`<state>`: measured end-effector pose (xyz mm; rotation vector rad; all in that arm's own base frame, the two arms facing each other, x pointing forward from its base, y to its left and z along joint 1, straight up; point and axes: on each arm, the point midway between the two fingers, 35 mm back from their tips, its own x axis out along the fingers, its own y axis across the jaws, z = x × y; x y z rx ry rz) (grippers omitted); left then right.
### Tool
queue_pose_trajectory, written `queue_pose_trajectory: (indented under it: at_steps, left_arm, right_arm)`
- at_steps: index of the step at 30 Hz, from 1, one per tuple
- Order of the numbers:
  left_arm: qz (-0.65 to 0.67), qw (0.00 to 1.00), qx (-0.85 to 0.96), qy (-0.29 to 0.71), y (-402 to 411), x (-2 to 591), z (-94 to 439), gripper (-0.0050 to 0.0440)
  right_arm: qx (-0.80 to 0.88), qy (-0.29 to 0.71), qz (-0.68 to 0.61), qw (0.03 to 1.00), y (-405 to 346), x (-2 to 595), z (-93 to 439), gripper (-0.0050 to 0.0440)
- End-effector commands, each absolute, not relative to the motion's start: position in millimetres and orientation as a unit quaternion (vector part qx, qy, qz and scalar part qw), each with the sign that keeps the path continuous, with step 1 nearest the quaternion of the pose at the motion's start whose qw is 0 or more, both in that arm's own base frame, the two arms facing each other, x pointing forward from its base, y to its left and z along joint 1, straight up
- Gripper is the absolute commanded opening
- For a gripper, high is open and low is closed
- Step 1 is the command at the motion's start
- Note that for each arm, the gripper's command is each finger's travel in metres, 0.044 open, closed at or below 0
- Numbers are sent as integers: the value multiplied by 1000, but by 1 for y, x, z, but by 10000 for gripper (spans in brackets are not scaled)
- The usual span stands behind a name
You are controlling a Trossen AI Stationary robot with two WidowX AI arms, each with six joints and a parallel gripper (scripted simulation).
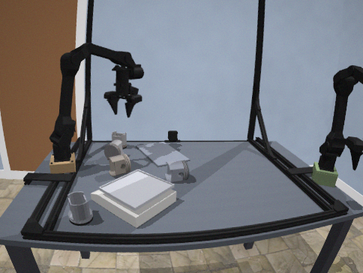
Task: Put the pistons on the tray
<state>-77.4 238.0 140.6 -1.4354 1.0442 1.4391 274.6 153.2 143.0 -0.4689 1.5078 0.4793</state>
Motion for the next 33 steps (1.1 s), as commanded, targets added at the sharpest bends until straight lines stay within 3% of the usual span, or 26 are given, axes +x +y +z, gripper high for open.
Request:
queue_pose_trajectory:
  at_steps: [1, 13, 33]
  left_arm:
    - [572, 416, -572, 416, 238, -77, 141, 440]
    - [572, 416, -572, 416, 238, -77, 141, 440]
    - [572, 416, -572, 416, 238, -77, 141, 440]
  right_arm:
    - [-210, 674, 212, 676, 171, 279, 141, 378]
    - [-192, 683, 196, 677, 205, 287, 141, 378]
    - [-18, 745, 45, 665, 205, 287, 141, 378]
